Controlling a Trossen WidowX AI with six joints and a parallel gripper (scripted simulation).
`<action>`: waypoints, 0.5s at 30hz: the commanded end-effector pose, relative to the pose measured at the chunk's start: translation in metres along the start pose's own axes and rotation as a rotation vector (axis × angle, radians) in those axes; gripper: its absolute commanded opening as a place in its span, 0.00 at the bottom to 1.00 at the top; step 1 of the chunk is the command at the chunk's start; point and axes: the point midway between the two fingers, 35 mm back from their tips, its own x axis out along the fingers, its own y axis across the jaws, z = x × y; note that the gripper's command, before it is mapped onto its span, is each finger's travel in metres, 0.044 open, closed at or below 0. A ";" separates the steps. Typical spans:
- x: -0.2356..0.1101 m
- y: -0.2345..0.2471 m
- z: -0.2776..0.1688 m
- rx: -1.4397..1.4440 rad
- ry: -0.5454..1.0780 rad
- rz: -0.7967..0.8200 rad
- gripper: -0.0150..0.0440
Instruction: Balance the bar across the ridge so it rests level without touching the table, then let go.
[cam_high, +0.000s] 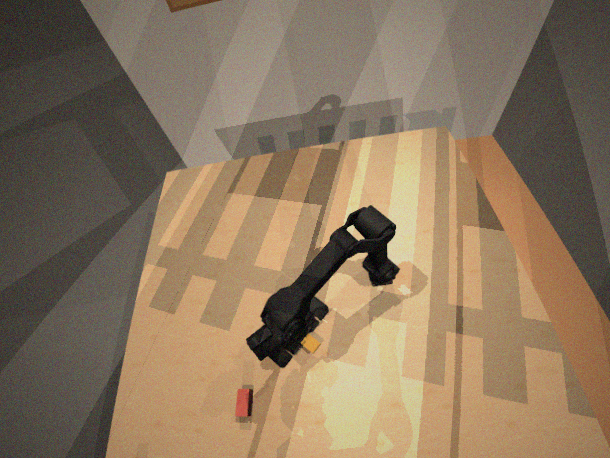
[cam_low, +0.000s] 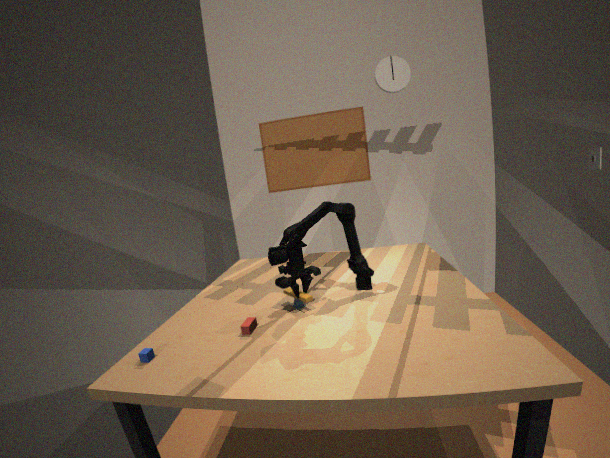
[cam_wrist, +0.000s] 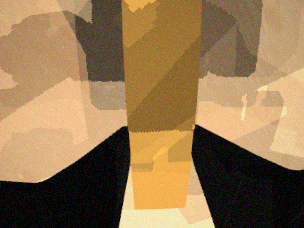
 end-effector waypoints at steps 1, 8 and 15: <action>0.001 0.001 0.000 0.004 0.003 0.002 0.25; 0.001 0.000 0.000 0.004 0.003 0.002 0.25; 0.002 0.000 0.000 0.004 0.003 0.002 0.25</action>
